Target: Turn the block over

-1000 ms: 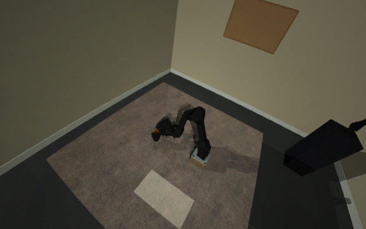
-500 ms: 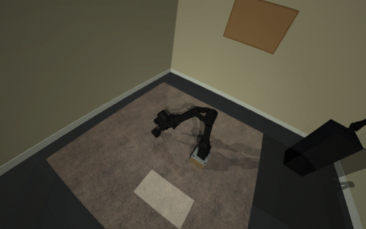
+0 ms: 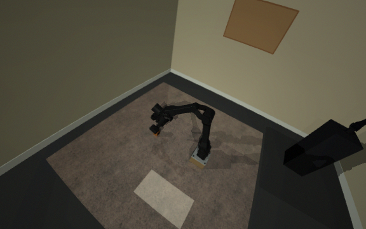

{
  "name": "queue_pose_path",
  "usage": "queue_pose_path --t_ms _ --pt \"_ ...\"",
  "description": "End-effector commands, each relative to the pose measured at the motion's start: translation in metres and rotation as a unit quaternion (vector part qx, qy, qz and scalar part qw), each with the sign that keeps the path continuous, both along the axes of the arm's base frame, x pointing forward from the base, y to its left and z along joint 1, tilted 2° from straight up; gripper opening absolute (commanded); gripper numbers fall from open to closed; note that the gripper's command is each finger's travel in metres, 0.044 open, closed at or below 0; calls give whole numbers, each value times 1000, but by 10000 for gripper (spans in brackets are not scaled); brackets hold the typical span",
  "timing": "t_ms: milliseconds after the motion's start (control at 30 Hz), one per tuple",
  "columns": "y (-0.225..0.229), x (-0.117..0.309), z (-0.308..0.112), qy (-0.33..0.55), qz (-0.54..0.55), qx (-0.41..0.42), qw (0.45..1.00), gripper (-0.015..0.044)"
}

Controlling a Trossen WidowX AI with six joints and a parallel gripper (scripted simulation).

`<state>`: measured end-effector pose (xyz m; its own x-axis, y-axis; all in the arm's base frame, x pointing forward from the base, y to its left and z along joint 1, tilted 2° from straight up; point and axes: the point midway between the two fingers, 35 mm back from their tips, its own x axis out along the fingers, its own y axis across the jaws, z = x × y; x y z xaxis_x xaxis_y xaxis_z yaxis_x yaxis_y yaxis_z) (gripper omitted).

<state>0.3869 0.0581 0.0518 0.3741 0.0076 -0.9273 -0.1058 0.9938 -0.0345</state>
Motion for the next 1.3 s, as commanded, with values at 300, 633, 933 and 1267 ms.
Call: queue_pose_path --t_ms 300,633,933,1267 --pt "2 20 17 178 -8 -16 984 440" --pt "1 21 -18 181 -8 -16 983 440" --pt "0 21 -33 181 -8 -16 983 440" --pt "-1 22 -49 181 -8 -16 983 440"
